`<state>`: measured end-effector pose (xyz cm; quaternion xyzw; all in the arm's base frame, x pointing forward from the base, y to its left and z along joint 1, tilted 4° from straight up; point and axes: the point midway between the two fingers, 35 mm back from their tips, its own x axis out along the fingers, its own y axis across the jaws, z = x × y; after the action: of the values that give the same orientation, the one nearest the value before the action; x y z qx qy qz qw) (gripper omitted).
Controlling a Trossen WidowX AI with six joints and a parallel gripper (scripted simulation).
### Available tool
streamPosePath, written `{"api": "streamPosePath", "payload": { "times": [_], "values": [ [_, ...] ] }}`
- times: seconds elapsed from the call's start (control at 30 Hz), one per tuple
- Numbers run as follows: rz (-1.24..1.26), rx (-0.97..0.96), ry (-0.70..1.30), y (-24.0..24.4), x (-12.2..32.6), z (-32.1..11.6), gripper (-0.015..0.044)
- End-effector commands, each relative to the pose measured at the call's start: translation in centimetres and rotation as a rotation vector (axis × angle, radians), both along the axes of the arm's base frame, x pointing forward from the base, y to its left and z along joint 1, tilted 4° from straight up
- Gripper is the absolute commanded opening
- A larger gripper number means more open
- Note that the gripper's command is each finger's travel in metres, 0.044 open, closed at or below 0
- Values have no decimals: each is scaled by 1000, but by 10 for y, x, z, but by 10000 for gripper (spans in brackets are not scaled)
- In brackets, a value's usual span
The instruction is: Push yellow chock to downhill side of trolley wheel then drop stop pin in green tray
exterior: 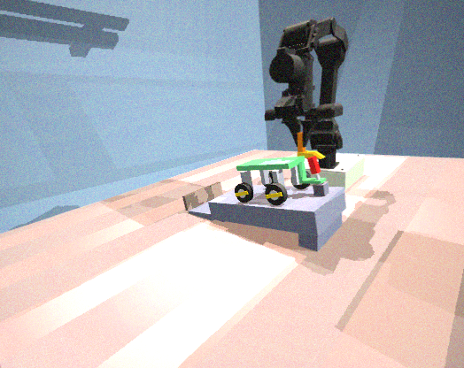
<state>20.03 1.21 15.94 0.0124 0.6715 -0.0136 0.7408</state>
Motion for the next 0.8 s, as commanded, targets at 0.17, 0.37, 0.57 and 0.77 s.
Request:
{"api": "streamPosePath", "payload": {
  "times": [0.17, 0.37, 0.57, 0.77],
  "values": [
    [5, 0, -4, -29, 7, -1, 0],
    [5, -2, -4, -48, 10, -3, 0],
    [5, -5, -5, -69, 14, -5, 0],
    [5, -7, -5, -89, 18, -6, 0]
  ]
}}
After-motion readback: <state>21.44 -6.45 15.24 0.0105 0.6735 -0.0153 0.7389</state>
